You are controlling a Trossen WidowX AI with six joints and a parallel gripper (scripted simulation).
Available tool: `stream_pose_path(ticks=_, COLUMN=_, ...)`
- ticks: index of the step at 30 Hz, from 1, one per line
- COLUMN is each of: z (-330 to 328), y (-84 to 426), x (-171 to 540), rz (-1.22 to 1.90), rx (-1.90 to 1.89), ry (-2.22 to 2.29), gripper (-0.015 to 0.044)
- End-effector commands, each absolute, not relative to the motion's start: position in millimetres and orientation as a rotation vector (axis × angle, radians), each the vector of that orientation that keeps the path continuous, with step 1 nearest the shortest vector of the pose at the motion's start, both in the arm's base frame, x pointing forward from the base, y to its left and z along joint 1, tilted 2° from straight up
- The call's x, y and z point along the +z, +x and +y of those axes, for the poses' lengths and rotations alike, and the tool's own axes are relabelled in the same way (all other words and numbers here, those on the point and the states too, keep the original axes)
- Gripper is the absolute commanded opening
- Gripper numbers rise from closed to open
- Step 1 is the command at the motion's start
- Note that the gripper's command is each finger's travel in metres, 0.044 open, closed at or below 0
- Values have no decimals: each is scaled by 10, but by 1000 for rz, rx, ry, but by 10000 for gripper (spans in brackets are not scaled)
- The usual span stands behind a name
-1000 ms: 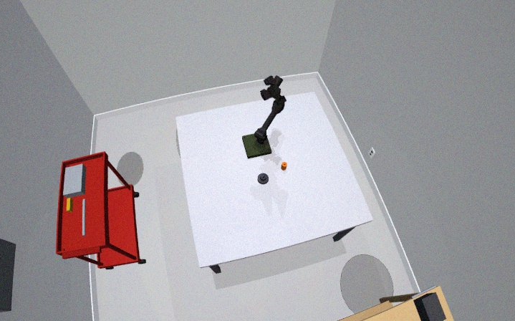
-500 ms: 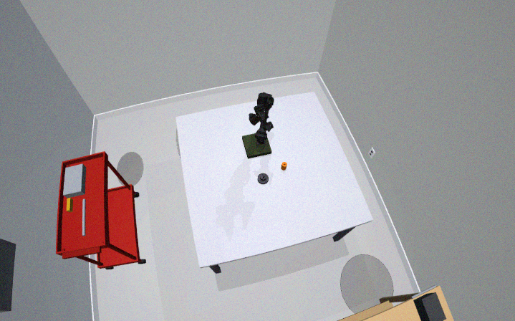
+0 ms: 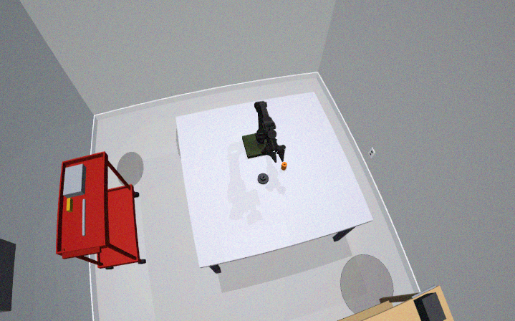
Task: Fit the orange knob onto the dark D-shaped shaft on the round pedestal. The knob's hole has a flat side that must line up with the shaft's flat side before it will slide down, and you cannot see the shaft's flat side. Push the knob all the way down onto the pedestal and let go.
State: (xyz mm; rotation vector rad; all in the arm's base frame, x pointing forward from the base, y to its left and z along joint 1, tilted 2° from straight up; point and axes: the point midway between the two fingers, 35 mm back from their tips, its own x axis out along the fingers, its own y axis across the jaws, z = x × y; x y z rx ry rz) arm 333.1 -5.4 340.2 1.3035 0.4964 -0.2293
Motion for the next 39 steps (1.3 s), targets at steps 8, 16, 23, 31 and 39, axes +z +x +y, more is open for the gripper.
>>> stream_pose_path(ticks=8, z=738, y=3050, x=1898, rz=1194, rx=-142, ry=467, gripper=440)
stream_pose_path(ticks=16, z=998, y=2591, x=1359, rz=1510, rx=49, ry=-57, gripper=440)
stream_pose_path(ticks=23, z=1035, y=2599, x=1281, rz=1510, rx=50, ry=-59, gripper=440)
stream_pose_path(ticks=31, z=1039, y=2617, x=961, rz=1510, rx=49, ry=-57, gripper=440)
stream_pose_path(ticks=39, z=1050, y=2630, x=818, rz=1510, rx=49, ry=-57, gripper=440)
